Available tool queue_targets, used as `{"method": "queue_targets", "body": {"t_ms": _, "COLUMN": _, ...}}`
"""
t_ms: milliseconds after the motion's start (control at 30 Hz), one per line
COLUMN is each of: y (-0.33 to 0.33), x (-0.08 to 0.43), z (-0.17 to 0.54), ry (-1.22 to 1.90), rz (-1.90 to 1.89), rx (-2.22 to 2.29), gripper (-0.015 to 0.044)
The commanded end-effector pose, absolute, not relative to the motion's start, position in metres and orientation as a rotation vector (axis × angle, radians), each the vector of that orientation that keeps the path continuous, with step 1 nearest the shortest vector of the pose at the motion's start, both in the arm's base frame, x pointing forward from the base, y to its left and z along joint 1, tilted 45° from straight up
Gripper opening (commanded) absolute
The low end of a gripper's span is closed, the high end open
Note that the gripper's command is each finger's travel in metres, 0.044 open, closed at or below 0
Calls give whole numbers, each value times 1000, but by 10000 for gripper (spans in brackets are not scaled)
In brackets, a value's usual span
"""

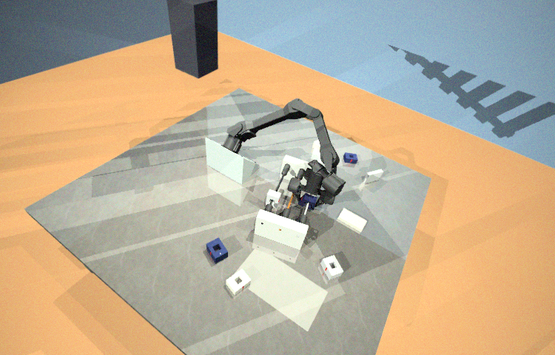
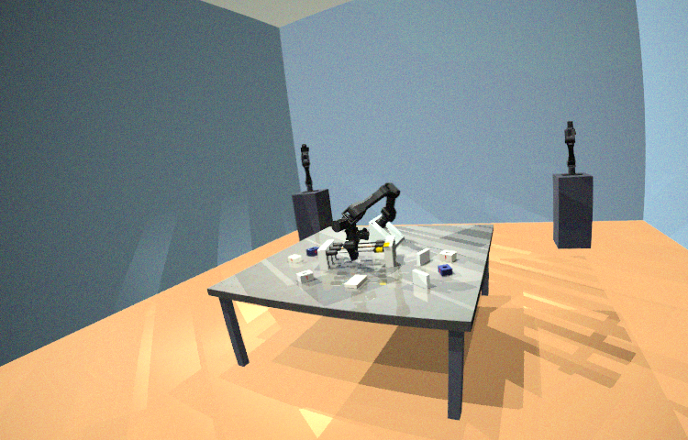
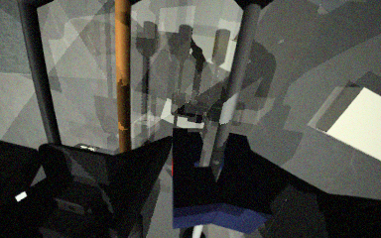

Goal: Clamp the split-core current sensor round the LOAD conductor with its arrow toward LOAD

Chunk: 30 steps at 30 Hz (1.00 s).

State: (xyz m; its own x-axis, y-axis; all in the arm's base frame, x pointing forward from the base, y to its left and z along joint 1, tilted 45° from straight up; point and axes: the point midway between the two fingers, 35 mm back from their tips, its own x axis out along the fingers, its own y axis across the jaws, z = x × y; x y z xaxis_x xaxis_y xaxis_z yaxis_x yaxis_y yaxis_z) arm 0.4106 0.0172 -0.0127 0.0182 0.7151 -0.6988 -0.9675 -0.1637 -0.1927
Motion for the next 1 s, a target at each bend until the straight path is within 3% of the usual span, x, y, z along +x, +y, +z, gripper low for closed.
{"method": "queue_targets", "body": {"t_ms": 0, "y": 7, "x": 412, "z": -12, "ry": 428, "rz": 1532, "rx": -809, "gripper": 0}}
{"method": "queue_targets", "body": {"t_ms": 967, "y": 17, "x": 411, "z": -13, "ry": 413, "rz": 1556, "rx": -807, "gripper": 0}}
